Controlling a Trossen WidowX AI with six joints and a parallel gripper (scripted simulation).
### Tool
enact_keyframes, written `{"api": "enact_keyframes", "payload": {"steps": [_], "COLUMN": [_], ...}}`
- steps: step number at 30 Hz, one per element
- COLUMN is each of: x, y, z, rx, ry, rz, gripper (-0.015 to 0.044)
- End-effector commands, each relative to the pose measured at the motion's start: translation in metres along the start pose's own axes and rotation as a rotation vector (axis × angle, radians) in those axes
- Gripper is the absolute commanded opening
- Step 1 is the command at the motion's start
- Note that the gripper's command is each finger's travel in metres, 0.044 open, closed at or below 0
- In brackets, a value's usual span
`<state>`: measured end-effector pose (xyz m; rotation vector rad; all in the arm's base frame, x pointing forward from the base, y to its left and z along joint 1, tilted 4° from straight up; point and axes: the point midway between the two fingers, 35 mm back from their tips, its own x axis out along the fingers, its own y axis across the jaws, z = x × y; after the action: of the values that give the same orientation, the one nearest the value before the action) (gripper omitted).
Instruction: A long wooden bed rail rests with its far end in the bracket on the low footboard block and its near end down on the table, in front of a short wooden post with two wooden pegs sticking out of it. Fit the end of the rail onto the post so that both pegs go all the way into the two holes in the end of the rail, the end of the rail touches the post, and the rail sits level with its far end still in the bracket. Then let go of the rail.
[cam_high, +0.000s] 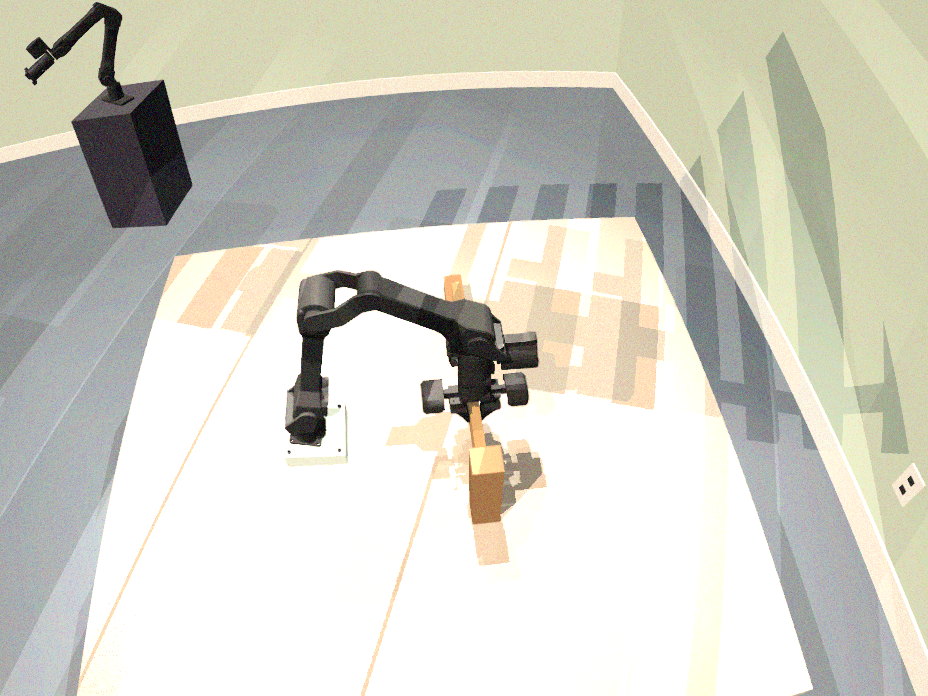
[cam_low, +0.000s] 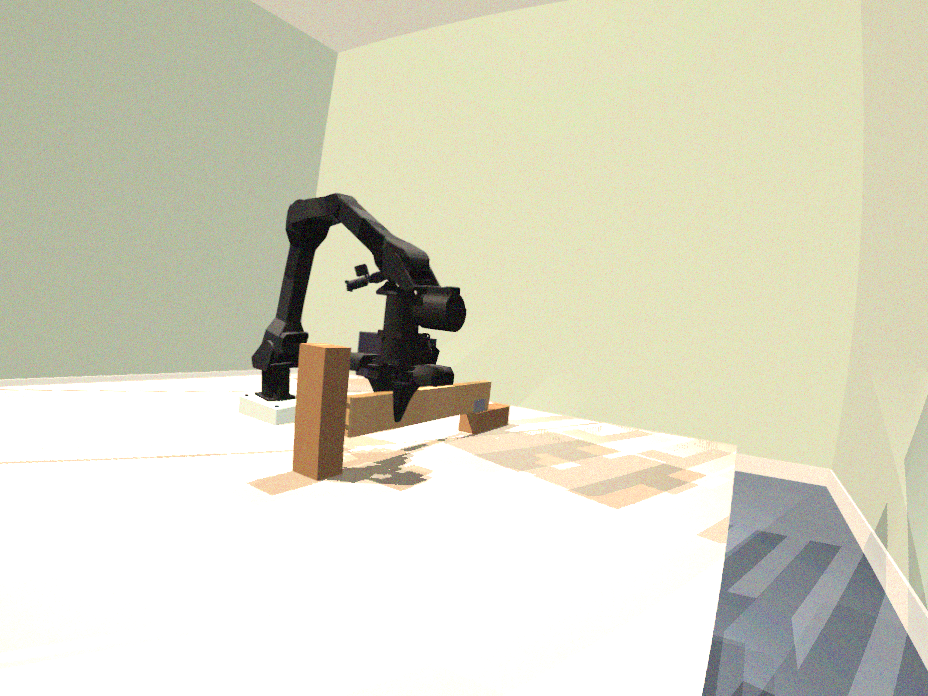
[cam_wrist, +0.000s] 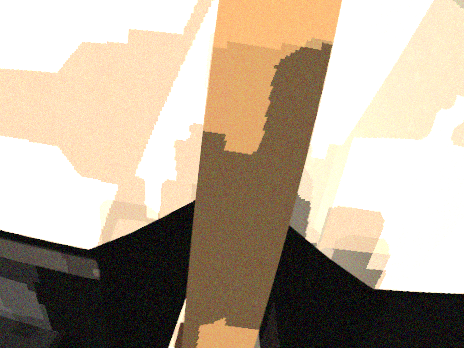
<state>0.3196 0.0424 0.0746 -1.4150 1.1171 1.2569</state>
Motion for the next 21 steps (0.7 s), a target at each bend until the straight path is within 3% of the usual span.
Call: {"api": "enact_keyframes", "payload": {"steps": [1,21], "x": [-0.0009,-0.0035], "y": [-0.0001,0.0], "z": [-0.0021,-0.008], "rx": [-0.002,-0.002], "ry": [0.003,0.004], "rz": [-0.002,-0.002], "gripper": [0.0,0.0]}}
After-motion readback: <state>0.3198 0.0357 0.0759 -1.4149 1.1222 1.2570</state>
